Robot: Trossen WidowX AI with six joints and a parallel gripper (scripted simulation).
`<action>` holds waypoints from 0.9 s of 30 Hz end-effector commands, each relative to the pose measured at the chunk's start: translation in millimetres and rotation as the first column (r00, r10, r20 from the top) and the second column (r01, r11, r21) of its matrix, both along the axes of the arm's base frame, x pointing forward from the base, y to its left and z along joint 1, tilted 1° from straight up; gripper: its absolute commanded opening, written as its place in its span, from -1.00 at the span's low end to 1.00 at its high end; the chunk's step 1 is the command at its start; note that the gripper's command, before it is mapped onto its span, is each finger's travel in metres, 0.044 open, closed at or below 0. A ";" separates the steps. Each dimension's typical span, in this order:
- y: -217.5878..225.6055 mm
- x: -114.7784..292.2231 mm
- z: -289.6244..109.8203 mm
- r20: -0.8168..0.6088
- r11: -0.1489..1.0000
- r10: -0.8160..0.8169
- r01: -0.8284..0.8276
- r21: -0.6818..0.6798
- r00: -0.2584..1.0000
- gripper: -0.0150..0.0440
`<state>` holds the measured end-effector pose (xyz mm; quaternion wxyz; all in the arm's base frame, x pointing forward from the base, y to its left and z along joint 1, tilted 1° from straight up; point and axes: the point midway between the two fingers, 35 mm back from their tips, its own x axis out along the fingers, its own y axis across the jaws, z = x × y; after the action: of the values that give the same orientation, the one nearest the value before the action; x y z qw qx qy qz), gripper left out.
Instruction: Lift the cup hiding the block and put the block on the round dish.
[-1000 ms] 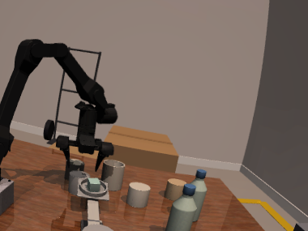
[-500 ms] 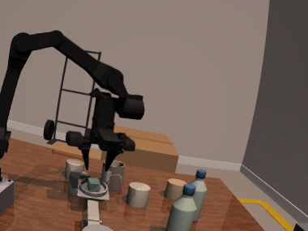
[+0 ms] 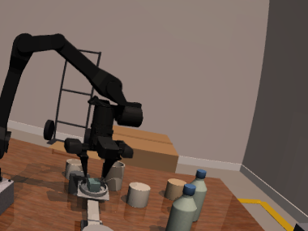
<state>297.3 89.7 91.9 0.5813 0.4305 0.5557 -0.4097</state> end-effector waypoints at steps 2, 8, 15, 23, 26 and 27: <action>0.3 0.6 -7.6 -0.001 1.000 0.003 -0.003 0.002 1.000 0.39; 0.3 1.1 -17.3 -0.001 1.000 0.003 -0.003 0.002 1.000 0.39; 0.2 1.2 -28.6 -0.001 1.000 0.003 -0.003 0.002 1.000 0.39; 0.2 1.1 -32.6 -0.001 1.000 0.003 -0.003 0.002 1.000 0.03; 0.2 1.1 -32.6 -0.001 1.000 0.003 -0.003 0.002 1.000 -0.03; 0.2 1.1 -32.6 -0.001 1.000 0.003 -0.003 0.002 1.000 -0.06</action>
<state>298.0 89.6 59.7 0.5810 0.4300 0.5561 -0.4102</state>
